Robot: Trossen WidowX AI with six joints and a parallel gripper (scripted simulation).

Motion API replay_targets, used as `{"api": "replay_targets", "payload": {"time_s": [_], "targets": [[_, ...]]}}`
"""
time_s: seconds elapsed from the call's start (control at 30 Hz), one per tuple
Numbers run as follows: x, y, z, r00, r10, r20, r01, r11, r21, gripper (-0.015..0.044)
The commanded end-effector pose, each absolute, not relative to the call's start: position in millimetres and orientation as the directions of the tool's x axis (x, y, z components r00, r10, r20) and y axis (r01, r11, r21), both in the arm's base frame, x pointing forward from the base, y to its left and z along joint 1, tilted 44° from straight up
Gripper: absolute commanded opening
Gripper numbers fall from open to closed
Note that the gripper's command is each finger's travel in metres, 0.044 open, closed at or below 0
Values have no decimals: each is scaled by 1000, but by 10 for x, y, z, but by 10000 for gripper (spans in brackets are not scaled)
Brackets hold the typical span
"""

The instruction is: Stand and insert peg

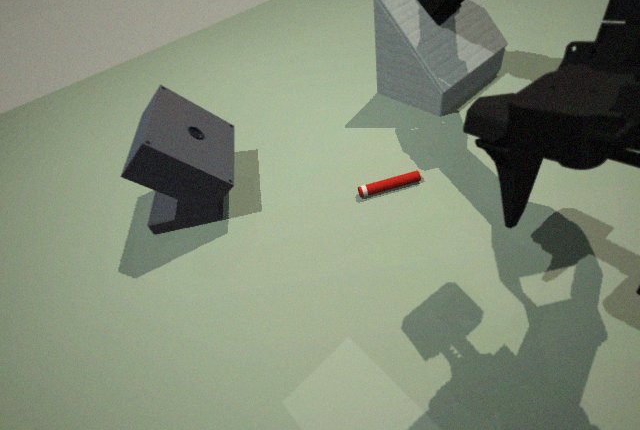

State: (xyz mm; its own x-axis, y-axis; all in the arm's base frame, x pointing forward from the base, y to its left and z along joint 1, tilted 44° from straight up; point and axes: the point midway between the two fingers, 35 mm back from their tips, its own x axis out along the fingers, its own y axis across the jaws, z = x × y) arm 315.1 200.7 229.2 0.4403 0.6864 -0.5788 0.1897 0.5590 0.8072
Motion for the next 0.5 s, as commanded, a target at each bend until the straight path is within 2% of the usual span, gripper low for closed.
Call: {"api": "replay_targets", "payload": {"time_s": [0.0, 0.23, 0.47], "targets": [[3239, 1655, 1807, 363, 641, -676, 278, 618, 735, 440], [3181, 1026, 1127, 207, 623, -754, 420, 640, 644, 440], [2950, 541, 698, 92, 684, -724, 541, 575, 613, 440]]}}
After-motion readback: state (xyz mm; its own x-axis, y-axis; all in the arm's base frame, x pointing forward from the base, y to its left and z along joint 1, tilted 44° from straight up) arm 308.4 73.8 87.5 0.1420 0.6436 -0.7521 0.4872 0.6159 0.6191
